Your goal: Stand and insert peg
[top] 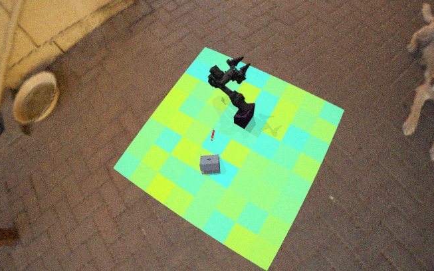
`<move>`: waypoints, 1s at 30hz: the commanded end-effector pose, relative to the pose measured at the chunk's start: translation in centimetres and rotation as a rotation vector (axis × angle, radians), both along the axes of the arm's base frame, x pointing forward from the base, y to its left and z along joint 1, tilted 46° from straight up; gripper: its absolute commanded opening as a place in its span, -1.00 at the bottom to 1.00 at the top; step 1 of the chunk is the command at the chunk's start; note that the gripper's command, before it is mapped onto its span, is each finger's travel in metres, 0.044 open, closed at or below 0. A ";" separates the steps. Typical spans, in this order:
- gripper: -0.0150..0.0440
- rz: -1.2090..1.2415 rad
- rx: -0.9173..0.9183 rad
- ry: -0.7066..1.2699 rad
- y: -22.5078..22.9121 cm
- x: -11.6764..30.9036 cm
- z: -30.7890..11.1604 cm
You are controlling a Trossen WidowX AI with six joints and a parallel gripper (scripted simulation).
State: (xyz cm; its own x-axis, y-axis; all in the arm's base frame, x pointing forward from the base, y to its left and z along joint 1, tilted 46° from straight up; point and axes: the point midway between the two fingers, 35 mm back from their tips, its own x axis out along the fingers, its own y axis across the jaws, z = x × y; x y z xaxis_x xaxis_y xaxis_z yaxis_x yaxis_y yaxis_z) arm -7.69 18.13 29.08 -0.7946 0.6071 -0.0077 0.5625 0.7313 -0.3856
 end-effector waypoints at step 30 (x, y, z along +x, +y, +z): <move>1.00 -0.603 -0.505 0.414 6.6 10.4 -3.1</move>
State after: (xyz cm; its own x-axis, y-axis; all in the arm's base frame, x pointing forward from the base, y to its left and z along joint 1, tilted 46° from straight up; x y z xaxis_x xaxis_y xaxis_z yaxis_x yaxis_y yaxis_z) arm 1.45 24.37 26.34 -0.3936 0.9075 -0.1471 0.5750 0.1181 -0.8096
